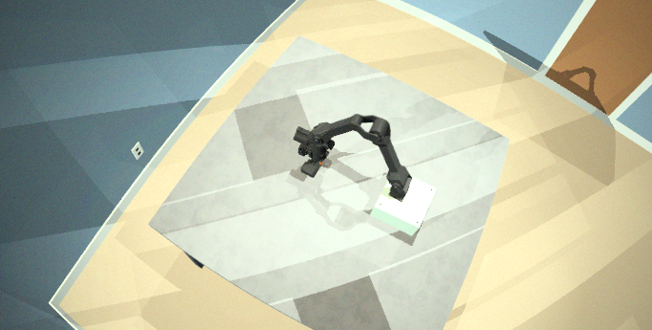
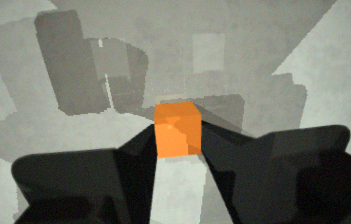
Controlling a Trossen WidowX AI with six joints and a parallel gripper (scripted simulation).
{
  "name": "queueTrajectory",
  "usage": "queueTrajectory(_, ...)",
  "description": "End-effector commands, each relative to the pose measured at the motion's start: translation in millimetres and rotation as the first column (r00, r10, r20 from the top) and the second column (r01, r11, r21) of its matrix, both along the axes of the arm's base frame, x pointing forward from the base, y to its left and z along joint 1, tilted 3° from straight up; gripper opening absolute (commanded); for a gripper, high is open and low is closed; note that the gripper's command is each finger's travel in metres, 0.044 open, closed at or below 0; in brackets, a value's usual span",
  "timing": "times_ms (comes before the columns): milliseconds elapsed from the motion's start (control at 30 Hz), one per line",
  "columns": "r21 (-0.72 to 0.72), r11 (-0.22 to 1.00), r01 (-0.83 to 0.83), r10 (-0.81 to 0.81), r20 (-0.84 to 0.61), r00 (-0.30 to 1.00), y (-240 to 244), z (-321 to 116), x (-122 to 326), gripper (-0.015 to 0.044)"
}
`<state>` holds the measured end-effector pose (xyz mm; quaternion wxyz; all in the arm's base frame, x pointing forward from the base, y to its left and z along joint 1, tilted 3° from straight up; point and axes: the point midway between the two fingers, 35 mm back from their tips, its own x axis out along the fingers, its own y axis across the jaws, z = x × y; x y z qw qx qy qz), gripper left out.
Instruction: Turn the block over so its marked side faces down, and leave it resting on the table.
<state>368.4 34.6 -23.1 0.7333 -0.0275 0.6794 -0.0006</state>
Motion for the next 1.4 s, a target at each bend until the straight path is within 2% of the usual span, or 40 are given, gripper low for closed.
queueTrajectory(0, 0.003, 1.0, -0.004, 0.004, 0.0, 1.0, 0, 0, 0, 0.0078)
queueTrajectory(267, 0.003, 1.0, -0.004, 0.004, 0.0, 1.0, 0, 0, 0, 0.0025)
queueTrajectory(300, 0.003, 1.0, -0.004, 0.004, 0.0, 1.0, 0, 1, 0, 0.0)
queueTrajectory(467, 0.003, 1.0, -0.004, 0.004, 0.0, 1.0, 1, 28, -2, 0.0)
queueTrajectory(633, 0.004, 1.0, -0.005, 0.005, 0.01, 1.0, 2, 29, -2, 0.0)
queueTrajectory(1367, 0.013, 1.0, -0.023, 0.018, 0.345, 0.938, 2, 16, 0, 0.0)
